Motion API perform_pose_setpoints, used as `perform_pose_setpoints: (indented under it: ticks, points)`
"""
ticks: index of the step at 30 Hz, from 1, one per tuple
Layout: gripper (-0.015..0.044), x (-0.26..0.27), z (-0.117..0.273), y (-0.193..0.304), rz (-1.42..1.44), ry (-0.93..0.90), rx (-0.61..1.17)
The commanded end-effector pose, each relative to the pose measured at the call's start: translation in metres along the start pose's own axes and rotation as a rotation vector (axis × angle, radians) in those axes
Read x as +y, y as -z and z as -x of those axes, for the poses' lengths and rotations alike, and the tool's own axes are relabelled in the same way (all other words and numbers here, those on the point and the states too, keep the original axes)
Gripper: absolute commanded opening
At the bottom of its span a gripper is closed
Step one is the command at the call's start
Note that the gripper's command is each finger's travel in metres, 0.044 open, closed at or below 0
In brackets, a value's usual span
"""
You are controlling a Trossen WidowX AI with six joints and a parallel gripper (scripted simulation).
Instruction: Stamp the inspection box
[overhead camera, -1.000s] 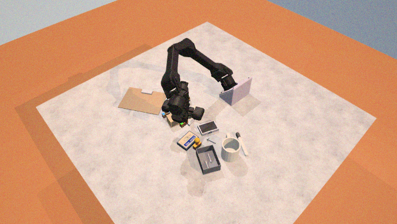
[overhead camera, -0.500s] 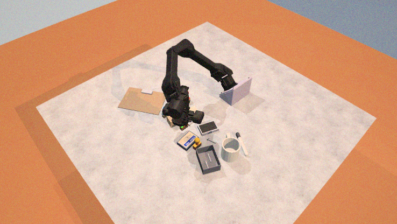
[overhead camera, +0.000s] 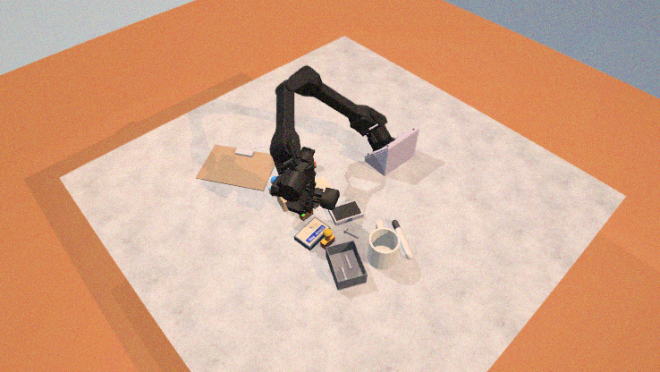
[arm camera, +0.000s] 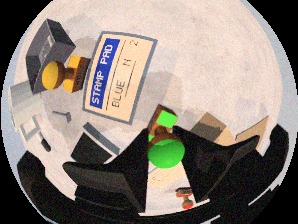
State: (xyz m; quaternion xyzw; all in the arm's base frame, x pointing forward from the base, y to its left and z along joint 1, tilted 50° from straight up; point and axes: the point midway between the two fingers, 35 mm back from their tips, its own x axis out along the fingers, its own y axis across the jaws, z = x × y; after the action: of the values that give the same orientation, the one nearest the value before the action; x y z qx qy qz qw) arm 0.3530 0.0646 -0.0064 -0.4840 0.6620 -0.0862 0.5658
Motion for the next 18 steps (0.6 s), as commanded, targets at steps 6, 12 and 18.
perform_pose_setpoints:
  ticks: [6,12,18]
  points:
    - [0.0236,0.000,0.001,0.000,0.000,0.000,-0.001]
    - [0.0258,0.000,0.022,-0.004,0.012,0.000,-0.007]
    - [0.0258,0.001,0.108,-0.003,0.058,0.008,-0.022]
